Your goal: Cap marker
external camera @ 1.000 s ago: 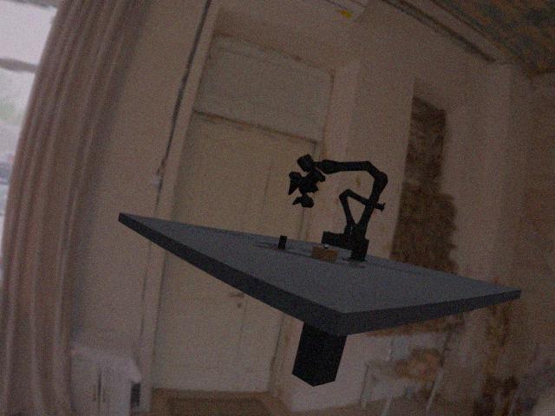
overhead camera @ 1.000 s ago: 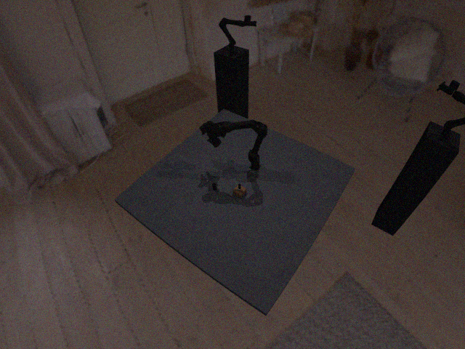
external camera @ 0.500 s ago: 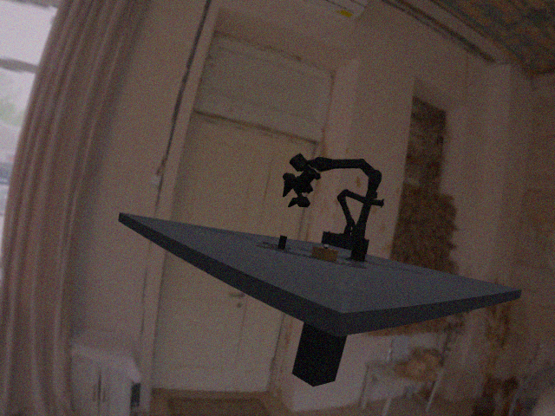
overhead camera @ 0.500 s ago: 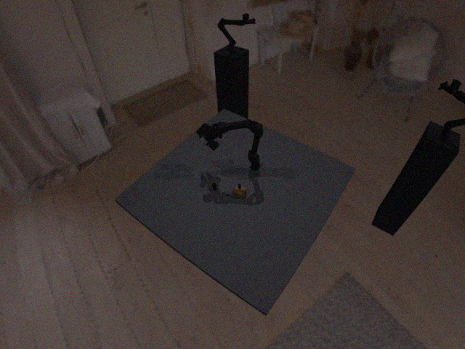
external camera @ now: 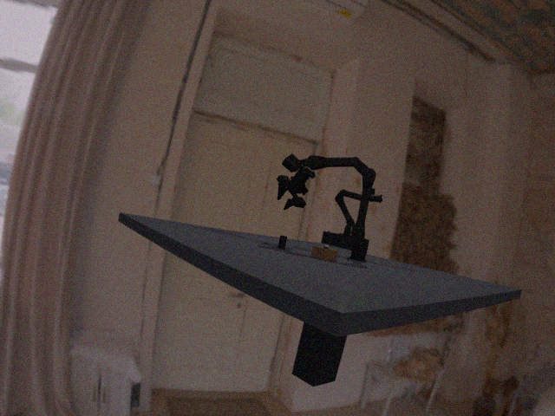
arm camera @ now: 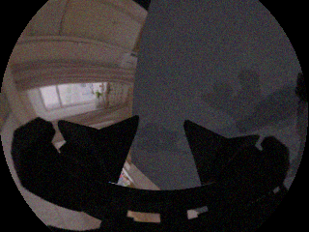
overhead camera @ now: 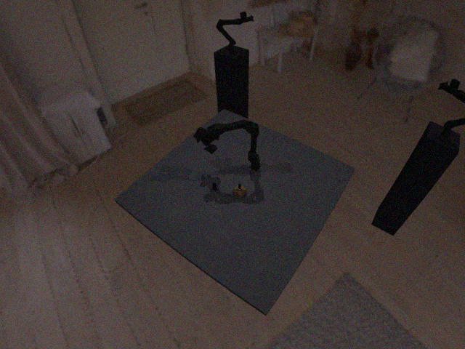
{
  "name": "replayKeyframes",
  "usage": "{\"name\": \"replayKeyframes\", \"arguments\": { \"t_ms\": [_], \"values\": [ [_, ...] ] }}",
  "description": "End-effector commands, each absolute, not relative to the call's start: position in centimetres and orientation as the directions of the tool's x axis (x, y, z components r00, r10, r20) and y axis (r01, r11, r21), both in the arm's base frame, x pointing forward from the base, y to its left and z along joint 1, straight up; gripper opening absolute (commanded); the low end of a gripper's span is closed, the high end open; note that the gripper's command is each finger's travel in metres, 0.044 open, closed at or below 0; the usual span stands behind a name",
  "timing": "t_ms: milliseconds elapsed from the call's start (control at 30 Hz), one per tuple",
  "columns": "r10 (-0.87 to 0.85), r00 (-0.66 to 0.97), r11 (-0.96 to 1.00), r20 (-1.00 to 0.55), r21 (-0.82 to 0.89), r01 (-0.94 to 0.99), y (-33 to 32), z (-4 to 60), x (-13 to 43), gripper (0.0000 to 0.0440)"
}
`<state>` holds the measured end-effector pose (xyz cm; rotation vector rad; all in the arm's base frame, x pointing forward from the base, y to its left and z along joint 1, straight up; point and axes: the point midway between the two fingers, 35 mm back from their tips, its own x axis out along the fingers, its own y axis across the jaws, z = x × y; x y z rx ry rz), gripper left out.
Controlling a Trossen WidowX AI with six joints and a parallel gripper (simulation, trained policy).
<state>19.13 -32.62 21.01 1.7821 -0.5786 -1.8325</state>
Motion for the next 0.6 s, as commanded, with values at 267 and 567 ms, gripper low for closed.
{"name": "replayKeyframes", "arguments": {
  "t_ms": [267,567],
  "values": [
    [-0.559,0.011,-0.828,-0.829,0.559,0.048,-31.9,19.6,21.6,0.0318],
    [-0.506,0.019,-0.862,-0.862,0.507,0.03,-31.1,18.5,23.5,0.0321]
  ]
}}
